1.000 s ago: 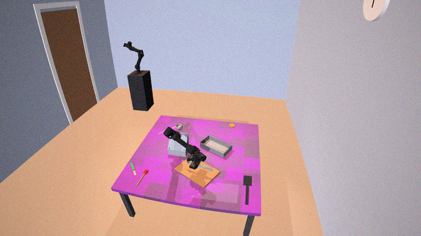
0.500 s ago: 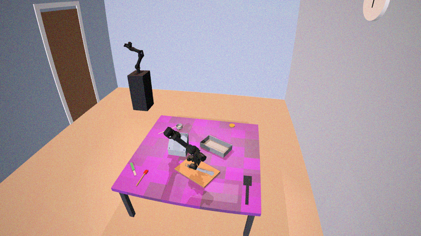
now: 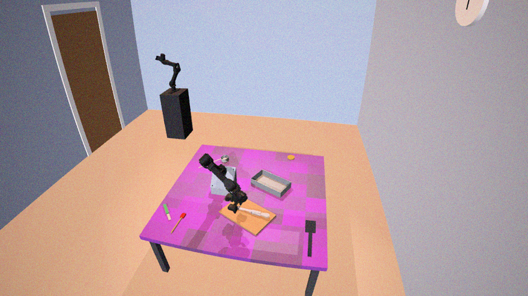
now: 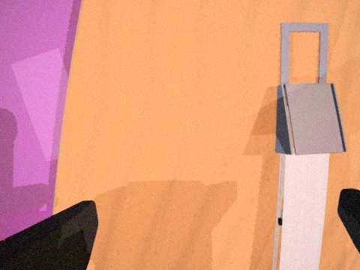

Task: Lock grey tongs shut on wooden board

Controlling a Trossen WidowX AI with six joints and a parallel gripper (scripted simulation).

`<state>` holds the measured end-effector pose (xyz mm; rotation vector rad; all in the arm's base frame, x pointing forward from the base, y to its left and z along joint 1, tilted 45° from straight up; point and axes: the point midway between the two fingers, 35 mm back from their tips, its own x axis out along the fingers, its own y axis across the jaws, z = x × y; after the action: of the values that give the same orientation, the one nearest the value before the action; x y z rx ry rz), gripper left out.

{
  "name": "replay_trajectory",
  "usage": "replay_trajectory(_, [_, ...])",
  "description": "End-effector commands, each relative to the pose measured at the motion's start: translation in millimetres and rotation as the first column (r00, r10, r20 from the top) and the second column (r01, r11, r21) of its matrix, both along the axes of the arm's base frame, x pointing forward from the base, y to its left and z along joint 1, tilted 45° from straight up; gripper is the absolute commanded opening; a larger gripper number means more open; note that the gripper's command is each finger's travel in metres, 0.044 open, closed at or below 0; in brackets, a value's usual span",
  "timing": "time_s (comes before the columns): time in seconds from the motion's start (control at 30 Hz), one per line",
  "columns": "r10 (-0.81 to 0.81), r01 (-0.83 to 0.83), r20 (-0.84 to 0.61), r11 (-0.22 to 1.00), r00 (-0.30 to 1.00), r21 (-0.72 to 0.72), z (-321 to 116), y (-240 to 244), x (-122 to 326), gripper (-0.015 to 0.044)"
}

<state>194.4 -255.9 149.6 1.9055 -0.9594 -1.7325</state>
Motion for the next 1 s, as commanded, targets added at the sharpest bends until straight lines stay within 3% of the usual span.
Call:
replay_trajectory(0.0, [0.007,-0.007,0.001,1.0,1.0,-0.001,6.6,7.5,-37.0,0.044])
replay_trajectory(0.2, [0.013,-0.013,-0.003,1.0,1.0,-0.012,6.7,22.3,-84.1,0.044])
replay_trajectory(0.5, [-0.001,0.001,0.0,1.0,1.0,-0.013,42.3,52.7,-78.1,0.044])
replay_trajectory(0.97, [-0.001,0.001,0.0,1.0,1.0,-0.014,43.4,53.7,-78.1,0.044])
